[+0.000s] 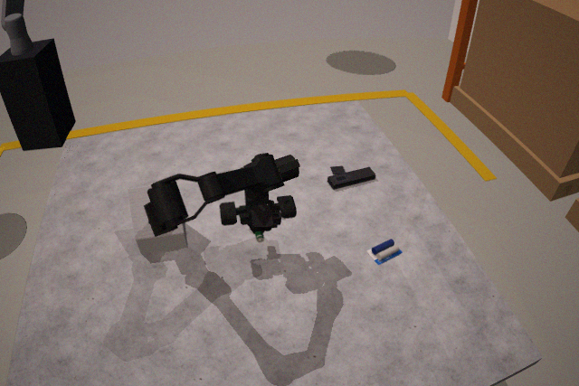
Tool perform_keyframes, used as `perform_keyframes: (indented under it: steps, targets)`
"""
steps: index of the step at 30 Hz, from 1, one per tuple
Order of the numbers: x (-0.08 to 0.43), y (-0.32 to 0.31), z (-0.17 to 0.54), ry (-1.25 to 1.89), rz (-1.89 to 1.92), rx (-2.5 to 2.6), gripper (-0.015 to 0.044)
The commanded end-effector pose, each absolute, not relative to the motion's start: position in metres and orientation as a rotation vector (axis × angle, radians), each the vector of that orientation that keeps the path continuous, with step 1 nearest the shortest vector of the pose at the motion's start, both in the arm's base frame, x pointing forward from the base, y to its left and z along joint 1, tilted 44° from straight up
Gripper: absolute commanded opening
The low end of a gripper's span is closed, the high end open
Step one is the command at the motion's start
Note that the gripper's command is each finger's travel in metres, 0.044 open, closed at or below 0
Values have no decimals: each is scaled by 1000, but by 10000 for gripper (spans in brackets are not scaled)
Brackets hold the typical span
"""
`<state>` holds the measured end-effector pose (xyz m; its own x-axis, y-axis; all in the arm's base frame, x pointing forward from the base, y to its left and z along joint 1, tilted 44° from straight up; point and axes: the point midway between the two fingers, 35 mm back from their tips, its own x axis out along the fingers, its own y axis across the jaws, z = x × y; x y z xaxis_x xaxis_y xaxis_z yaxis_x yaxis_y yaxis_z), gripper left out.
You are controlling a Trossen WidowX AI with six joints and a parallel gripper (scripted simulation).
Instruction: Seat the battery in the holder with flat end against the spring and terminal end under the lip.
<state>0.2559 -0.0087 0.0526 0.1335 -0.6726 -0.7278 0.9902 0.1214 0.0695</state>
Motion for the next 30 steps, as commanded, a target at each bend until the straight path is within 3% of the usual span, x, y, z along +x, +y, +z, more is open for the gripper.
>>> perform_keyframes:
  steps: [1, 30]
  targets:
    - [259, -2, 49, 741, -1259, 489, 62]
    - [280, 57, 13, 1462, -345, -822, 62]
